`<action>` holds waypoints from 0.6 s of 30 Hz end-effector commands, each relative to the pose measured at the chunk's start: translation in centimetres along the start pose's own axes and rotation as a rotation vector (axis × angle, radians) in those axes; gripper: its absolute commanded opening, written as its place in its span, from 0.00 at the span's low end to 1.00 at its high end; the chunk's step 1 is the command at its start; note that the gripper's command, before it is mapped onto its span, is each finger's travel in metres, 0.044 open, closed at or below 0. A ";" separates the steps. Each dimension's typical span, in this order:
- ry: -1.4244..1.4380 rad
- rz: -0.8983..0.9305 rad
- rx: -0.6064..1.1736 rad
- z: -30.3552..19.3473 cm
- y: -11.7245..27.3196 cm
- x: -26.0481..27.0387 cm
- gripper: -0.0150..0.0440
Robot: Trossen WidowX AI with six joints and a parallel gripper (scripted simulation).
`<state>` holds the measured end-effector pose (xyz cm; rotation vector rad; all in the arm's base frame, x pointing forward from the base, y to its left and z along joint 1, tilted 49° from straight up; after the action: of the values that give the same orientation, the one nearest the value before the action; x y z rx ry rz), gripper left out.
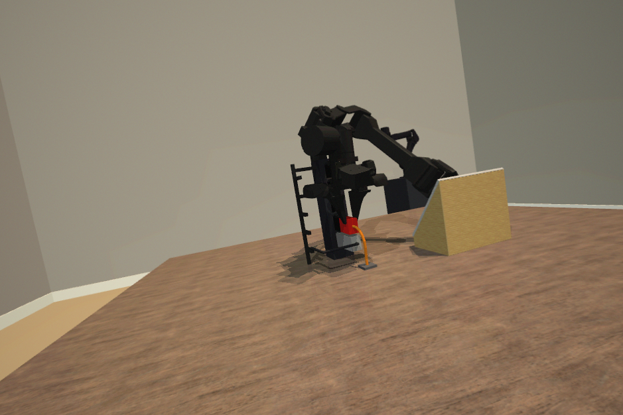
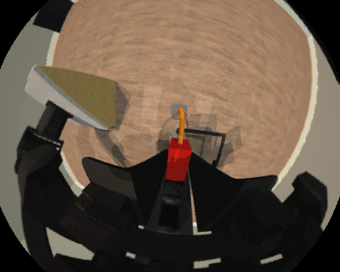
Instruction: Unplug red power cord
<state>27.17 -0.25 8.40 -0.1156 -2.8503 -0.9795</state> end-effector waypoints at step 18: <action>0.019 -0.016 -0.067 5.4 1.4 -0.3 0.30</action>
<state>27.07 3.70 5.26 -0.0917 -2.8061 -1.0659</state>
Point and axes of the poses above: the point midway between the two fingers, 35 mm back from their tips, its own y axis back along the fingers, its own x axis across the jaws, z = x × y, the point moved 5 cm from there along y, back along the fingers, and after that the axes turned 8 degrees about y, right-handed, at the moved point
